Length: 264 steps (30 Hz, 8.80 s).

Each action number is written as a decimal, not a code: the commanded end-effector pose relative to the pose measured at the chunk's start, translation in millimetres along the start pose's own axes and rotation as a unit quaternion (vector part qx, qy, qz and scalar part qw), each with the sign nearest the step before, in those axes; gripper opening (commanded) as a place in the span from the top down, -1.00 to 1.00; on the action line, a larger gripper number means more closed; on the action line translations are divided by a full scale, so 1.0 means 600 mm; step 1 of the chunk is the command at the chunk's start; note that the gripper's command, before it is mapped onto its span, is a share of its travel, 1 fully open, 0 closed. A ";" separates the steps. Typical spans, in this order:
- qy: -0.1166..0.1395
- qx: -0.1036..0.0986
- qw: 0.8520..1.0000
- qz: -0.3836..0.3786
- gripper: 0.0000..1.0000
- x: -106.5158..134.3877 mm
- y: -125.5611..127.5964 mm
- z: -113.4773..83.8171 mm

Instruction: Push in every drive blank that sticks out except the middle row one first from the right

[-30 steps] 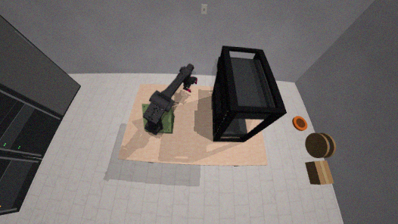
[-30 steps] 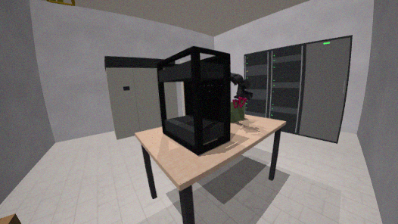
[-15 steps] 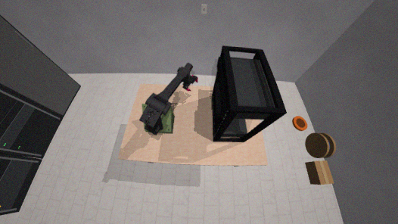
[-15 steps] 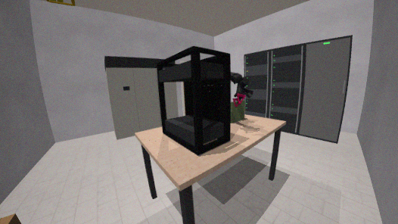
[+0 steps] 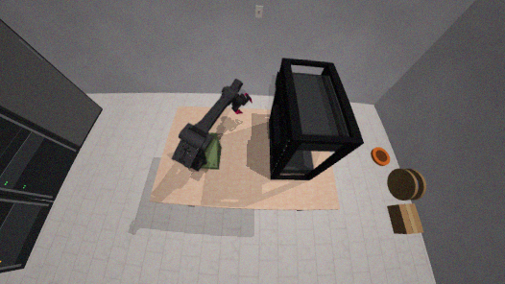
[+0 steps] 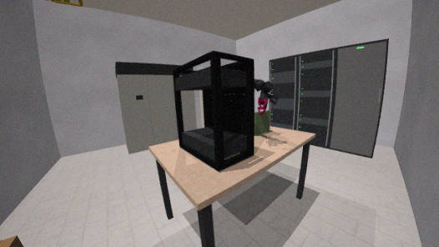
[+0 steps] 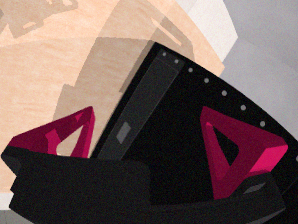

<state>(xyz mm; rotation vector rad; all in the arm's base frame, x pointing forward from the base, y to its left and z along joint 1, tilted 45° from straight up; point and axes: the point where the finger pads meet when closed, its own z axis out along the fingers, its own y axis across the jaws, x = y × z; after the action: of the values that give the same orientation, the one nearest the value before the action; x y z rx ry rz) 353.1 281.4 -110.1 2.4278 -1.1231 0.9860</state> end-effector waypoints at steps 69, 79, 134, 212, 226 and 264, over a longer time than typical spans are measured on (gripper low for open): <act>-0.223 0.321 0.477 0.787 -1.00 0.216 -0.039 -0.319; -0.276 0.321 0.340 0.840 -1.00 0.253 -0.014 -0.357; -0.430 0.229 -0.162 0.858 -1.00 0.377 0.116 -0.439; -0.440 0.219 -0.221 0.842 -1.00 0.462 -0.090 -0.305; -0.441 0.217 -0.215 0.844 -1.00 0.455 -0.098 -0.304; -0.441 0.217 -0.215 0.844 -1.00 0.455 -0.098 -0.304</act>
<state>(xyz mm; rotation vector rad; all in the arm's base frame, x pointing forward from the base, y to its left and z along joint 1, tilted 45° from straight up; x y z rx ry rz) 423.3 244.3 188.7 0.7131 1.4374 0.4848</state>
